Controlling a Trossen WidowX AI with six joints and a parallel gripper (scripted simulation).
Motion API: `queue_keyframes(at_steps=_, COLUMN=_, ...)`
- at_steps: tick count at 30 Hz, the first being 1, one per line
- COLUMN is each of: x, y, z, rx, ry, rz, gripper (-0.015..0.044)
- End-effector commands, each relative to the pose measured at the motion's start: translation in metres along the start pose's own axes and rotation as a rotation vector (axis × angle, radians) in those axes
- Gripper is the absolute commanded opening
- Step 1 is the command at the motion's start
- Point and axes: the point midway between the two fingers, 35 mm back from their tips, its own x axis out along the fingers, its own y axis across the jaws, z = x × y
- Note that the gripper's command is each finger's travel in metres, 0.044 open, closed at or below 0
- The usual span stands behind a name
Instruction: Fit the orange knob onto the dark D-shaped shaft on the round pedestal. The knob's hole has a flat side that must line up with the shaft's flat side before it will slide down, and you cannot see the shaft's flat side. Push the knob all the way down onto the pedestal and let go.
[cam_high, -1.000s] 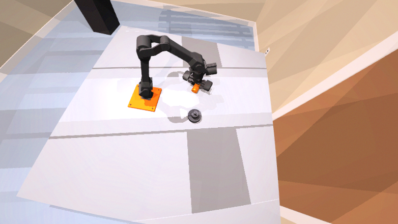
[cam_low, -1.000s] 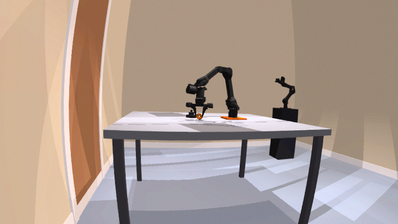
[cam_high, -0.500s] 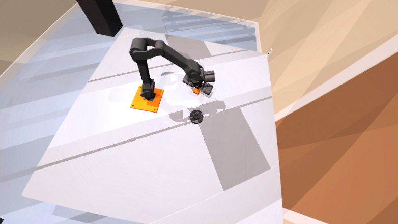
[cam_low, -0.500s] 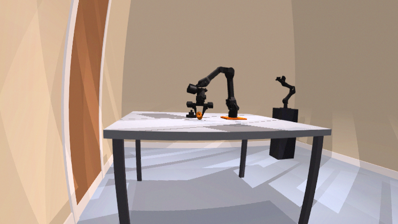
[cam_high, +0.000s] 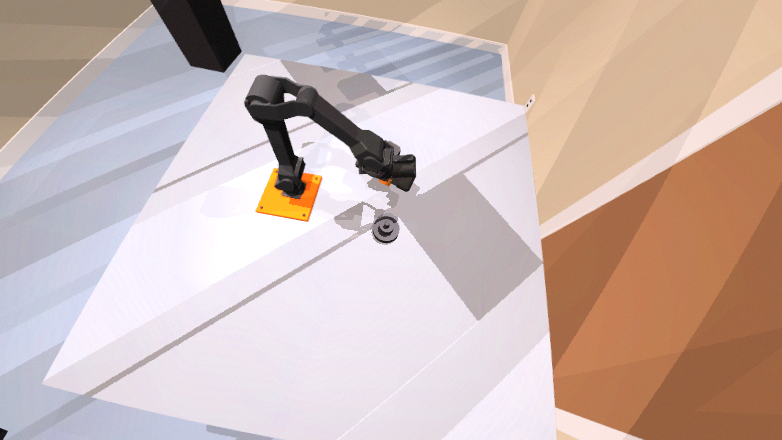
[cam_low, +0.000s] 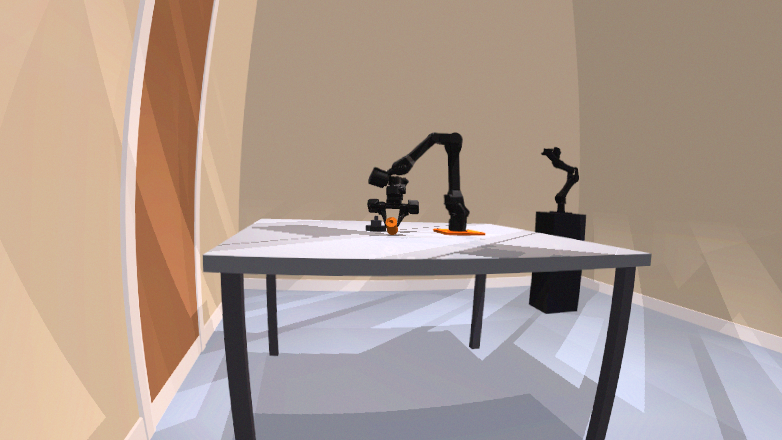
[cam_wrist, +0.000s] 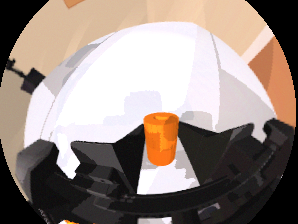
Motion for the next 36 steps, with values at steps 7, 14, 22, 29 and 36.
queue_keyframes(at_steps=7, x=-0.007, y=0.001, z=-0.009, rx=-0.005, ry=-0.144, rz=-0.003, gripper=0.0179)
queue_keyframes(at_steps=14, x=-0.011, y=0.001, z=-0.015, rx=-0.005, ry=-0.258, rz=-0.002, gripper=0.0179)
queue_keyframes(at_steps=22, x=-0.015, y=0.001, z=-0.024, rx=-0.005, ry=-0.395, rz=-0.001, gripper=0.0179)
queue_keyframes(at_steps=29, x=-0.017, y=0.001, z=-0.032, rx=-0.005, ry=-0.516, rz=0.0, gripper=0.0179)
queue_keyframes(at_steps=36, x=-0.019, y=0.001, z=-0.034, rx=-0.005, ry=-0.53, rz=0.0, gripper=0.0179)
